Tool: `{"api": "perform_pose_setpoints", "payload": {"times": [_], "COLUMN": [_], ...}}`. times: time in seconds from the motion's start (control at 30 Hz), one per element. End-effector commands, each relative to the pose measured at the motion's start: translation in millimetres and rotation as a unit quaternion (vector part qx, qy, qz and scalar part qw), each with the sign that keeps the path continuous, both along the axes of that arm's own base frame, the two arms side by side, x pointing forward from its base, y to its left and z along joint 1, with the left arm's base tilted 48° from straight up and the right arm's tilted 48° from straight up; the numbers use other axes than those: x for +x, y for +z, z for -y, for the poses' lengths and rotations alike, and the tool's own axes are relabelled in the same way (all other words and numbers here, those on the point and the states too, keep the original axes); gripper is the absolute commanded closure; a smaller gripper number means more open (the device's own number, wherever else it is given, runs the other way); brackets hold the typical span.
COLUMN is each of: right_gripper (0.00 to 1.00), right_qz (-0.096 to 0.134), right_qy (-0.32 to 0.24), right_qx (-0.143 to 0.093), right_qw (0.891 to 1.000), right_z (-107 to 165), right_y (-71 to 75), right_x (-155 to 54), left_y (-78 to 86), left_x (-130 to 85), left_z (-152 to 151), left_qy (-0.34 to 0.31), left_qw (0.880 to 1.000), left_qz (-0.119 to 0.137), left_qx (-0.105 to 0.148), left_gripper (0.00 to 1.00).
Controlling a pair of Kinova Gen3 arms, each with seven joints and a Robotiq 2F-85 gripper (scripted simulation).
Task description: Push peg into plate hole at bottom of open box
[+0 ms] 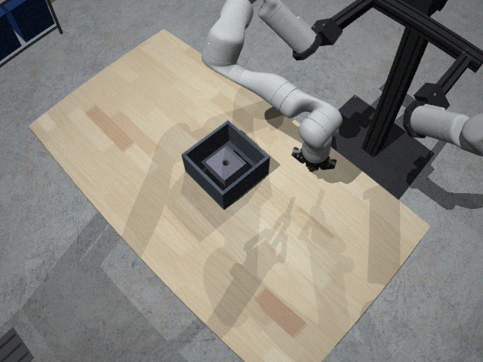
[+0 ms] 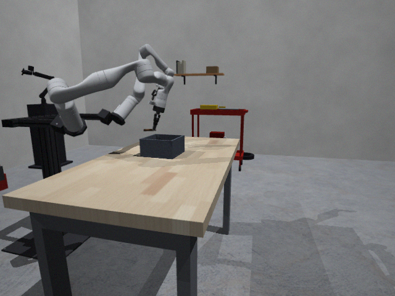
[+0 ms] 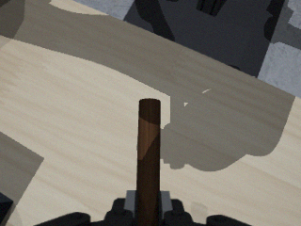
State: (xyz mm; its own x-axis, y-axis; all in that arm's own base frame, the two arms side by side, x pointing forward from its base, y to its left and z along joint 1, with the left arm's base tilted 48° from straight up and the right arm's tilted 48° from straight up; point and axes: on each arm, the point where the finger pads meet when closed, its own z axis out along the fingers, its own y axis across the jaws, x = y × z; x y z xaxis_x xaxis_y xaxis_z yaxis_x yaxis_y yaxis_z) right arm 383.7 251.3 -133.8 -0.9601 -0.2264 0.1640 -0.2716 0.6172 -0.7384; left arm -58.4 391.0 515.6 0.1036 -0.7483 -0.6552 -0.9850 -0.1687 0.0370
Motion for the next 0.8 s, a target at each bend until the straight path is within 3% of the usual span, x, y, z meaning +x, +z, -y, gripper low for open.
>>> {"api": "perform_pose_setpoints", "payload": {"times": [0.0,0.27,0.77], "right_gripper": [0.903,0.903,0.903], "right_qz": [0.014,0.038,0.061], "right_qy": [-0.013,-0.037,-0.06], "right_qx": [0.008,0.019,0.03], "right_qw": [1.0,0.998,0.996], "right_z": [-1.4,-1.4,-1.4], "right_y": [0.7,0.7,0.7], "right_x": [-0.1,-0.1,-0.1], "left_y": [0.4,0.4,0.4], "left_x": [-0.3,-0.3,-0.3], "left_z": [0.1,0.1,0.1], "left_qy": [0.0,0.0,0.0], "left_qw": [1.0,1.0,1.0], "left_qz": [0.0,0.0,0.0], "left_qx": [0.0,0.0,0.0], "left_gripper": [0.002,0.002,0.002]}}
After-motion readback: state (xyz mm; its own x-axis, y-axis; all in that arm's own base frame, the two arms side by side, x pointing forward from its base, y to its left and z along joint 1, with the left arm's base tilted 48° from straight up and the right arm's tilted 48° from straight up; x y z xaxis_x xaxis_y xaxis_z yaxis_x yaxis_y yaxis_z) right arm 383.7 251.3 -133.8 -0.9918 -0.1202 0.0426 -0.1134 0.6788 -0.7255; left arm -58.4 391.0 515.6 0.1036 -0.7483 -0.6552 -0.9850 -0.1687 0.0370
